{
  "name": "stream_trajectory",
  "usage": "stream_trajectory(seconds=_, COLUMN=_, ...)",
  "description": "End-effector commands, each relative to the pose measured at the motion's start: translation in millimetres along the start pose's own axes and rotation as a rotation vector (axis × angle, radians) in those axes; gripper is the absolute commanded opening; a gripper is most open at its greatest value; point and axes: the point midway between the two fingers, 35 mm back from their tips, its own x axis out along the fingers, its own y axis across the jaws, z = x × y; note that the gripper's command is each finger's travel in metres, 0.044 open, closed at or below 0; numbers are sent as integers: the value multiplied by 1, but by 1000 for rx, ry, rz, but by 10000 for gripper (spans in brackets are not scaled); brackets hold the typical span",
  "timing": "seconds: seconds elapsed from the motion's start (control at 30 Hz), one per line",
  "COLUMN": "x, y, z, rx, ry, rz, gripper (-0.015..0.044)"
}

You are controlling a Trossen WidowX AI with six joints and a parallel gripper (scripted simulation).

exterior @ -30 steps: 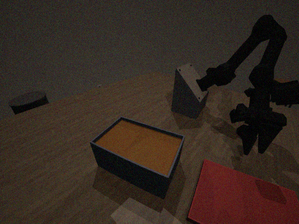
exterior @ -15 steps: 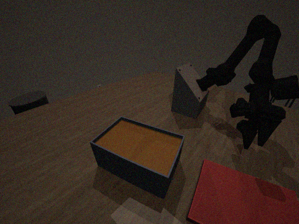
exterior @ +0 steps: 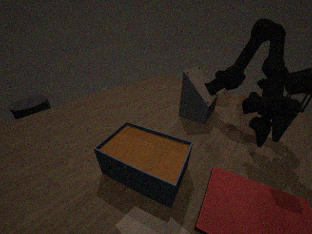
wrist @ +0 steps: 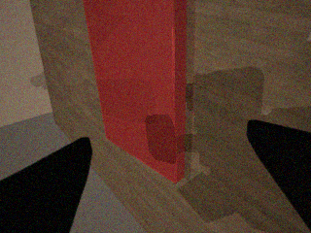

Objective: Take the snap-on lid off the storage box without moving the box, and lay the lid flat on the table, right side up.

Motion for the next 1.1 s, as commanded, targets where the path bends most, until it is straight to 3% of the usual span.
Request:
stream_trajectory(seconds=0.0, x=-9, y=7, z=-4, rx=-3, ry=15, rz=11, gripper=440)
stream_trajectory(seconds=0.57, x=-37, y=23, z=-4, rx=-4, ry=14, rz=11, gripper=440)
stream_trajectory(seconds=1.07, x=-32, y=19, z=0, rx=-4, ry=14, rz=10, gripper=440)
